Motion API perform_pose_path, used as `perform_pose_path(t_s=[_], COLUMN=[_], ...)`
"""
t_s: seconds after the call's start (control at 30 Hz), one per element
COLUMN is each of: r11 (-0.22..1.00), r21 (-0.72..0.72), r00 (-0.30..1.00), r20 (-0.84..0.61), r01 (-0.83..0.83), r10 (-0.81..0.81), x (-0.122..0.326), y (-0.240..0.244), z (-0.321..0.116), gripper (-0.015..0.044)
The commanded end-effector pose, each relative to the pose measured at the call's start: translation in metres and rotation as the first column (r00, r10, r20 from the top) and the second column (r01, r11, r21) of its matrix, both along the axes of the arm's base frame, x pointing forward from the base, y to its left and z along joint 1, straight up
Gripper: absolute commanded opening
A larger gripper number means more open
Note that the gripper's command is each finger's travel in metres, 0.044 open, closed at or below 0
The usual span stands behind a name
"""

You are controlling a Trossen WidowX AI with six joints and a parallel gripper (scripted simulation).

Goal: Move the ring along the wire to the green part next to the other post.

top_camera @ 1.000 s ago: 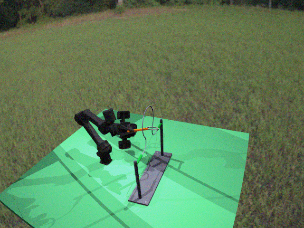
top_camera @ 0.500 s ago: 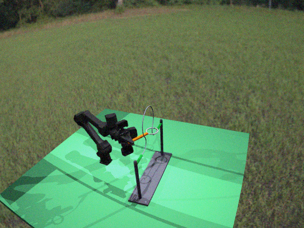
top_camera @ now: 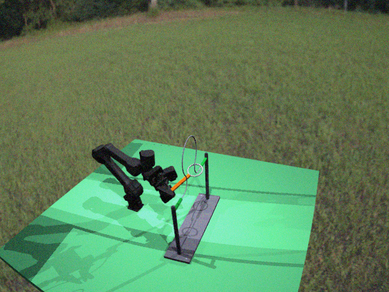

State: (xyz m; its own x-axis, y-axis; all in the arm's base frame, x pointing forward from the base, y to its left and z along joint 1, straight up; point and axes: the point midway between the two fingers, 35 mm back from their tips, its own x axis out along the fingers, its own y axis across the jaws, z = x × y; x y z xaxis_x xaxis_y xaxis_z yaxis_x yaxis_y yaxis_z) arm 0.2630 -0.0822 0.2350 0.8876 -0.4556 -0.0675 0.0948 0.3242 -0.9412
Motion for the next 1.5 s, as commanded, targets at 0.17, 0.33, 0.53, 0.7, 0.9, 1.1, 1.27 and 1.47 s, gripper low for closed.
perform_pose_path(t_s=[0.17, 0.33, 0.53, 0.7, 0.9, 1.1, 1.27, 1.47], r11=[0.977, 0.942, 0.882, 0.817, 0.727, 0.633, 0.558, 0.484], r21=[0.215, 0.335, 0.472, 0.577, 0.686, 0.774, 0.829, 0.874], r00=[1.000, 0.999, 0.999, 0.998, 0.997, 0.996, 0.995, 0.994], r20=[-0.026, -0.038, -0.050, -0.059, -0.068, -0.075, -0.078, -0.080], r01=[0.001, 0.003, 0.006, 0.011, 0.018, 0.025, 0.031, 0.037], r10=[0.004, 0.011, 0.020, 0.029, 0.040, 0.052, 0.060, 0.069], x=[-0.002, -0.003, -0.004, -0.006, -0.007, -0.009, -0.011, -0.012], y=[0.016, 0.028, 0.045, 0.061, 0.081, 0.100, 0.116, 0.132], z=[-0.033, -0.048, -0.065, -0.076, -0.087, -0.094, -0.098, -0.100], gripper=[-0.0150, -0.0150, -0.0150, -0.0150, -0.0150, -0.0150, -0.0150, -0.0150])
